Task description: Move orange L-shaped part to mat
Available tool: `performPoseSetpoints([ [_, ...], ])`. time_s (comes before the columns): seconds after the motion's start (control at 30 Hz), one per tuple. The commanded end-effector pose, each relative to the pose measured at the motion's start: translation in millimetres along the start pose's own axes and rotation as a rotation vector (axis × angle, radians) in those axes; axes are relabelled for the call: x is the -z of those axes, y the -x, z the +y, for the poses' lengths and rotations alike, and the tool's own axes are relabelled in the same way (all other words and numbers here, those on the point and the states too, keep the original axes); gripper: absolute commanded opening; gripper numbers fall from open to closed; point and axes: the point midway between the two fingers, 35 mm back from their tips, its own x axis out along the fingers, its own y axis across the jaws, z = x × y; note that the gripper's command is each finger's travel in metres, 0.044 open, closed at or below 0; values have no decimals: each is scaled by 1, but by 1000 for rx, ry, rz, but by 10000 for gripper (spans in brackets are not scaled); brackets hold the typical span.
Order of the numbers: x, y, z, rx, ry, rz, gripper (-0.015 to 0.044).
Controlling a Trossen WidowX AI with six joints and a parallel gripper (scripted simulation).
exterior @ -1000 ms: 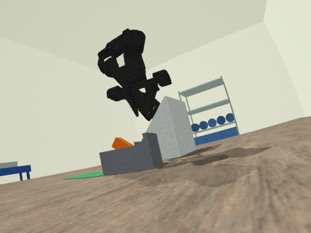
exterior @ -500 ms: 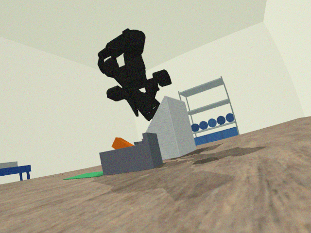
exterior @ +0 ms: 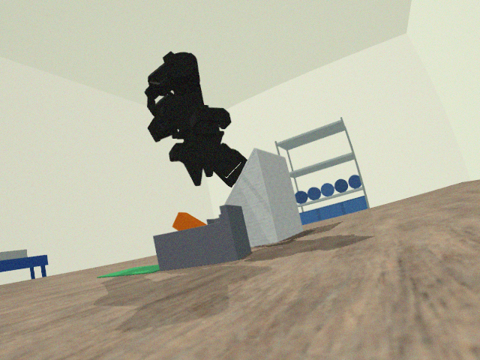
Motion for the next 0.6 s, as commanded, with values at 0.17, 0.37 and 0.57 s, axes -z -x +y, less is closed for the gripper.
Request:
performPoseSetpoints([
  [0.17,-32,2,-28,6,-800,-6,280],
  [0.37,-32,2,-28,6,-800,-6,280],
  [0.57,-32,-23,-29,6,-800,-7,280],
])
